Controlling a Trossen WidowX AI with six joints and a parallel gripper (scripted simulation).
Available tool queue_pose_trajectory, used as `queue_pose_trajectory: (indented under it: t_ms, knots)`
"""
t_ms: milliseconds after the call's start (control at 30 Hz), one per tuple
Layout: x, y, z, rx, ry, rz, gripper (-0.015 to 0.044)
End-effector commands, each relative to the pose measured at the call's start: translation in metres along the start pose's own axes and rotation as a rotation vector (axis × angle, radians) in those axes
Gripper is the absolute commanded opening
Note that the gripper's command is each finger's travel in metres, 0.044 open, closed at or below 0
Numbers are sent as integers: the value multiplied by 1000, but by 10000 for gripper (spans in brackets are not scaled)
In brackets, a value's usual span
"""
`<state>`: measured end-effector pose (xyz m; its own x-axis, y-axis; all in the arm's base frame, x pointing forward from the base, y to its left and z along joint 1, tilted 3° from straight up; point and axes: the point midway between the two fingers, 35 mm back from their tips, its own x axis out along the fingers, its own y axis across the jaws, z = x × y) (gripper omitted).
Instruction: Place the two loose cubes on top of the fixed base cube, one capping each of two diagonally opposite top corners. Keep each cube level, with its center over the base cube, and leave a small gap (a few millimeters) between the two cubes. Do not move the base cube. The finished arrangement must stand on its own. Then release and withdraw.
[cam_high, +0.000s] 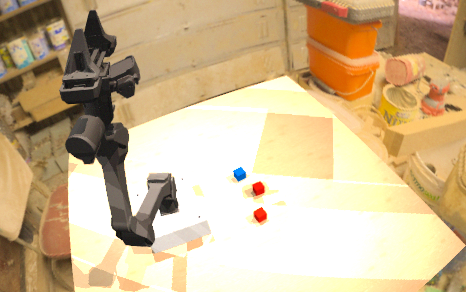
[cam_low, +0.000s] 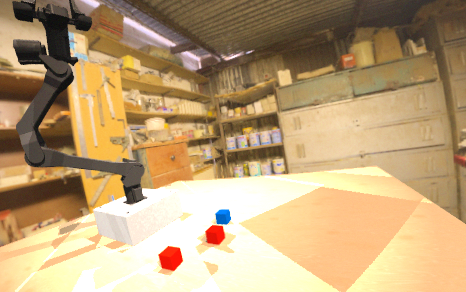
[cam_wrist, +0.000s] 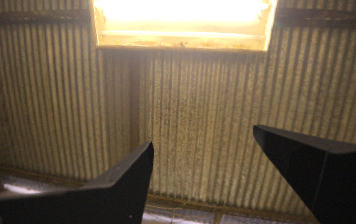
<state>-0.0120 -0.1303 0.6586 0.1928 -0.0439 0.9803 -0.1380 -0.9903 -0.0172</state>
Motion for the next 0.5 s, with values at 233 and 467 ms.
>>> queue_pose_trajectory:
  t_ms: [233,467]
  knots:
    - [5,-81,8,-148,-35,-201,265]
    - [-6,-183,45,-339,-110,-473,265]
